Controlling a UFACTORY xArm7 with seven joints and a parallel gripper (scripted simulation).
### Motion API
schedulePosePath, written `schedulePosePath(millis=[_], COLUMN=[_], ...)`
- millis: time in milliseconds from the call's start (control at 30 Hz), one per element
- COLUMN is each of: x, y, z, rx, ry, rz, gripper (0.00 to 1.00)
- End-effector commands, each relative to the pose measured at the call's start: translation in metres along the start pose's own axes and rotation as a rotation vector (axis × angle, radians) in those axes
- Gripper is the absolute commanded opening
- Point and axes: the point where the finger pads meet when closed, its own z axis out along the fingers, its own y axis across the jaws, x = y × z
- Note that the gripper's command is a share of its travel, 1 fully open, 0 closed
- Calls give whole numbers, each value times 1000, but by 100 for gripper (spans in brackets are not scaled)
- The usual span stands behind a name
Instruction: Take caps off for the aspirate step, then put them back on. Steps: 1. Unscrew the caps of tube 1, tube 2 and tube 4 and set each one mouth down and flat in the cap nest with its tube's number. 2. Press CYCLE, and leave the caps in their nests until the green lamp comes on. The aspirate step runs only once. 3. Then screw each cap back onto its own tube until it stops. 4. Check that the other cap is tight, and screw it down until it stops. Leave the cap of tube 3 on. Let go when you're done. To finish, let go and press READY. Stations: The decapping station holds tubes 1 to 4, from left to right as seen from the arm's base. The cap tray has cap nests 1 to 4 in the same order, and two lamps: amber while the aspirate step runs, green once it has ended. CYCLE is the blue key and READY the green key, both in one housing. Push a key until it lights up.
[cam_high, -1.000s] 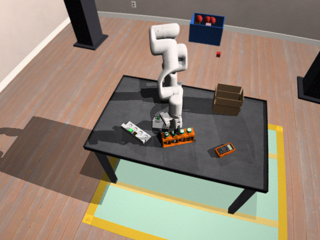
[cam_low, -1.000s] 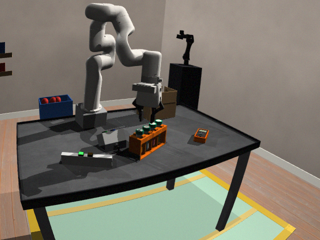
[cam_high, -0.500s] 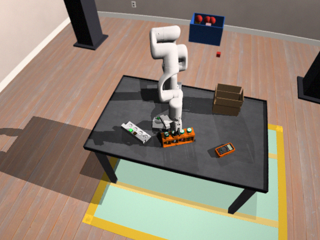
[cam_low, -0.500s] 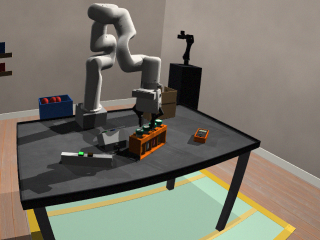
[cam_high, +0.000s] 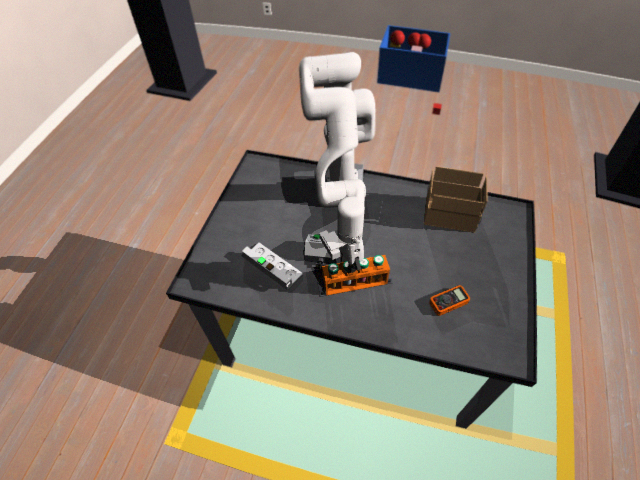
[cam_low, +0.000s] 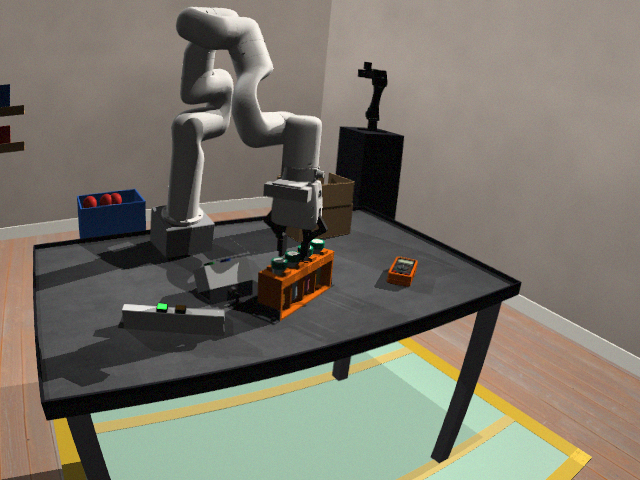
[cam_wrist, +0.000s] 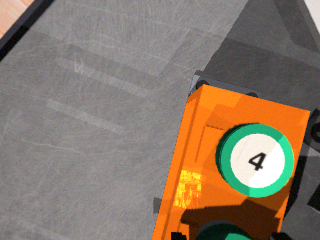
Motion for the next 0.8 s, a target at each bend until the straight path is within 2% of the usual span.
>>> schedulePosePath(millis=[0,367,400,767], x=[0,0,0,0], y=[-1,-1,-1,-1], z=[1,4,4,4], rx=[3,3,3,3], ry=[1,1,1,1], rz=[0,0,0,0], gripper=[46,46,0,0])
